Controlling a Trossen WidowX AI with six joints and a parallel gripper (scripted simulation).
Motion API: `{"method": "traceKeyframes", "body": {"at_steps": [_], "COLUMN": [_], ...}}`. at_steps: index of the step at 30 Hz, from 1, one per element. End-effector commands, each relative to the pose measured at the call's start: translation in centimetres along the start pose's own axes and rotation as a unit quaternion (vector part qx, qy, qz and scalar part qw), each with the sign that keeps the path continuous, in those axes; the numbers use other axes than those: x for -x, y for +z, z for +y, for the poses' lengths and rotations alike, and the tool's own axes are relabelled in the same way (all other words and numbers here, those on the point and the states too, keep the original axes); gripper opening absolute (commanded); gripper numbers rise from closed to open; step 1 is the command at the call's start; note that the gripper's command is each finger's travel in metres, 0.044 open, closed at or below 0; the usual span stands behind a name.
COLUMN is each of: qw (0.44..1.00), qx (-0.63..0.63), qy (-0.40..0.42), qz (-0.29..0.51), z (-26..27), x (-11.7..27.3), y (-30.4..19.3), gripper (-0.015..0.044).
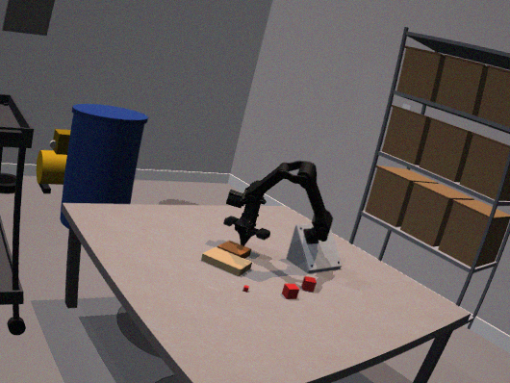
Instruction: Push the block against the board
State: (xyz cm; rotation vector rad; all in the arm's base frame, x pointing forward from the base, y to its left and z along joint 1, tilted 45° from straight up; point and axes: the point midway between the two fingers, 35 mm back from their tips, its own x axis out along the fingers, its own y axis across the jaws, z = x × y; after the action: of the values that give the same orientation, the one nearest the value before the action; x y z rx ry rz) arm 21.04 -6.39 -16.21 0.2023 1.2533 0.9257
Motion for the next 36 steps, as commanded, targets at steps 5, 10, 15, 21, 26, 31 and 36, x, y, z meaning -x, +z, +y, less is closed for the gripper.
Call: {"method": "traceKeyframes", "body": {"at_steps": [5,10,15,21,26,31,36], "qw": [1.0,1.0,1.0,1.0,1.0,1.0,1.0], "qx": [-0.002,-0.002,-0.002,-0.002,-0.002,-0.002,-0.002], "qy": [0.003,0.004,0.002,0.003,0.004,0.004,0.004], "qz": [0.002,0.002,0.003,0.003,0.002,0.001,0.001], "z": [0.1,0.2,-0.1,0.0,0.5,0.4,0.5], "x": [-0.2,-0.3,5.0,5.3,5.2,0.9,-0.3], "y": [-1.6,-2.2,-1.6,-1.5,0.8,0.8,0.8], "gripper": [0.0,0.0,0.0,0.0,0.0,0.0,0.0]}}
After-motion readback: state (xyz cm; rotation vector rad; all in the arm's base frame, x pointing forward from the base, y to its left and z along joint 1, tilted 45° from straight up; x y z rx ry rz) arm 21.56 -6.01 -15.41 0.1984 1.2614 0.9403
